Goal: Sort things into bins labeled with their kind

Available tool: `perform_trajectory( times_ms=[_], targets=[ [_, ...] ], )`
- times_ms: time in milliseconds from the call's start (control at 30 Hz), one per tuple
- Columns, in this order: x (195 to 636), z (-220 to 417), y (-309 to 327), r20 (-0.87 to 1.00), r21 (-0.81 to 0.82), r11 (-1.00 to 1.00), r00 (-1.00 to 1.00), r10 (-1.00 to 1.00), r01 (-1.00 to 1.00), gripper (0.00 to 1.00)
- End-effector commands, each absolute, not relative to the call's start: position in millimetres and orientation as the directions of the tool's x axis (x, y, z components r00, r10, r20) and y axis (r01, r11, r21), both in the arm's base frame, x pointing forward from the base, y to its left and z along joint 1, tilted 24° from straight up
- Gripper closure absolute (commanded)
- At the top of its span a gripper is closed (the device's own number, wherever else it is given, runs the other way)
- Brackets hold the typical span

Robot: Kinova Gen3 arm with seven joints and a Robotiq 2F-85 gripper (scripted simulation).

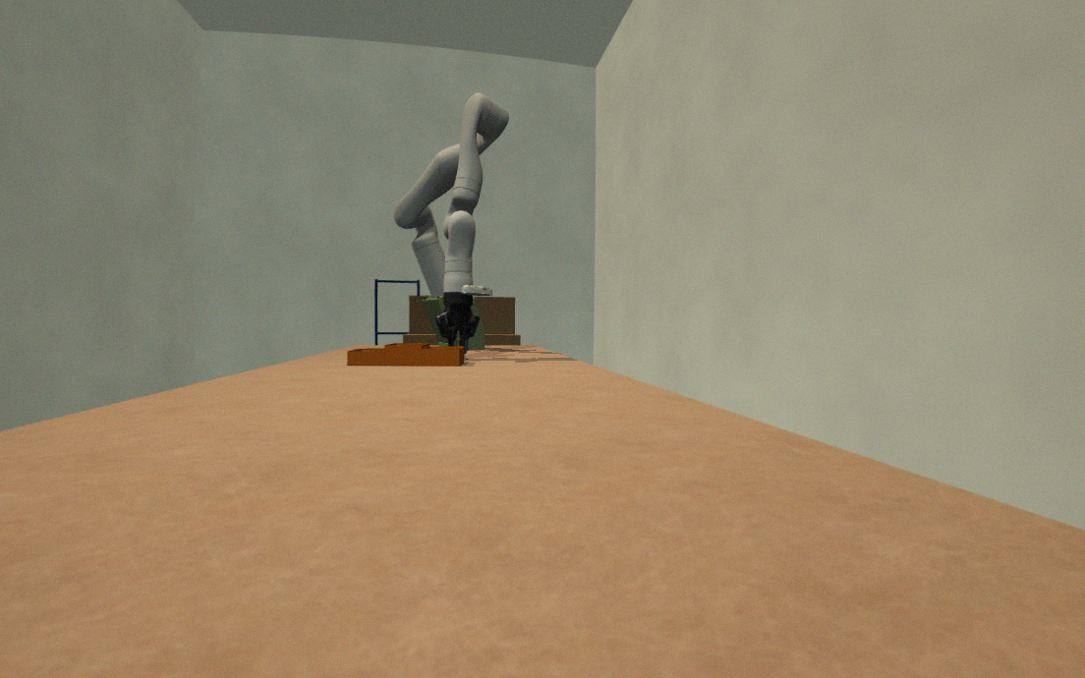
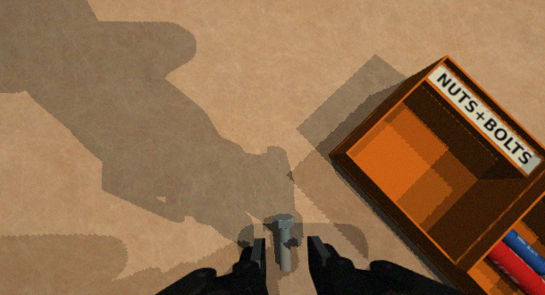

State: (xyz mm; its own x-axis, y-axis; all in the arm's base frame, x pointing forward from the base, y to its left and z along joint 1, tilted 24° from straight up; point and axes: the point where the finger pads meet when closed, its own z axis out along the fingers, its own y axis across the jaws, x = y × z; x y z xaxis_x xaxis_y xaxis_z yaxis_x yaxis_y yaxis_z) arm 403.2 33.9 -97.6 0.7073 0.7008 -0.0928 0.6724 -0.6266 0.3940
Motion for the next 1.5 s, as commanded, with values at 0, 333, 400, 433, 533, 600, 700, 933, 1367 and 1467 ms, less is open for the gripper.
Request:
perform_trajectory(
  times_ms=[0,333,400,433,533,600,700,933,1367,1467],
  targets=[
    [403,-98,36,-0.094,0.394,-0.623,0.704,0.704,0.675,0.70],
    [405,-100,36,-0.094,0.394,-0.623,0.704,0.704,0.675,0.70],
    [406,-103,35,-0.094,0.394,-0.623,0.704,0.704,0.675,0.70],
    [406,-104,34,-0.094,0.394,-0.623,0.704,0.704,0.675,0.70],
    [407,-108,33,-0.094,0.394,-0.623,0.704,0.704,0.675,0.70],
    [407,-109,32,-0.094,0.394,-0.623,0.704,0.704,0.675,0.70],
    [407,-109,32,-0.094,0.394,-0.623,0.704,0.704,0.675,0.70],
    [407,-109,32,-0.094,0.394,-0.623,0.704,0.704,0.675,0.70],
    [407,-109,32,-0.094,0.394,-0.623,0.704,0.704,0.676,0.90],
    [407,-109,32,-0.094,0.394,-0.623,0.704,0.704,0.676,0.90]
  ],
)
